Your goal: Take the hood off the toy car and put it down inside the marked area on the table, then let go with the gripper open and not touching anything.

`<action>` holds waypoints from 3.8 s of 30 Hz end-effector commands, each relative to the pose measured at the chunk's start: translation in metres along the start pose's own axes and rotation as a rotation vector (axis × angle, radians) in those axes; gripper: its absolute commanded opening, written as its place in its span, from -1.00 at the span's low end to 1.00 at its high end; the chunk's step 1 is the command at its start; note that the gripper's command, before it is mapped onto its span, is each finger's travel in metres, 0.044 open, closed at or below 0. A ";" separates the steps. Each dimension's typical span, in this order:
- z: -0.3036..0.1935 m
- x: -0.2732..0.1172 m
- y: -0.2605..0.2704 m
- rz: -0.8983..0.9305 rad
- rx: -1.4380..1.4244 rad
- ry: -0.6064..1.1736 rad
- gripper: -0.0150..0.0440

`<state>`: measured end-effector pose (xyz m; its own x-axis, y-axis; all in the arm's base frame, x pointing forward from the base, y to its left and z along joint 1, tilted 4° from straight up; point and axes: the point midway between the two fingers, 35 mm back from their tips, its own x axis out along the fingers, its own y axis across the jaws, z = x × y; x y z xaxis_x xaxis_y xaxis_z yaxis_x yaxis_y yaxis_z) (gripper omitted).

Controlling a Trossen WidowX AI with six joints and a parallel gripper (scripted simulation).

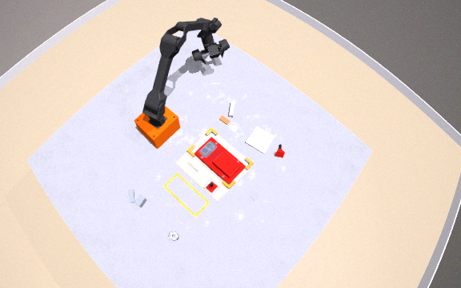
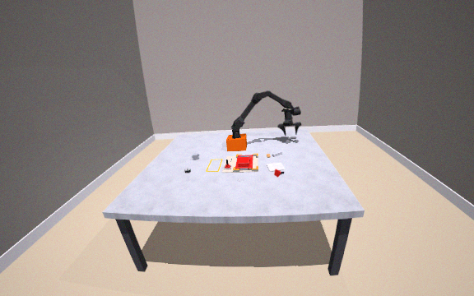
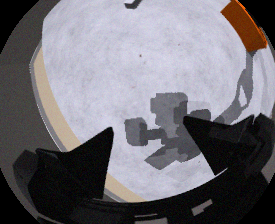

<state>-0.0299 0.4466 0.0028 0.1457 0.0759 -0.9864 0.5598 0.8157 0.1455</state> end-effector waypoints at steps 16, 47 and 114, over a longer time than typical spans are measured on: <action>0.232 0.014 0.061 -0.109 -0.159 -0.017 1.00; 0.554 -0.007 -0.118 -0.163 -0.469 0.122 1.00; 0.551 0.045 -0.129 -0.163 -0.469 0.122 1.00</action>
<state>0.3569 0.0286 -0.0138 -0.0125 -0.0338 -0.9994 0.1431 0.9891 -0.0352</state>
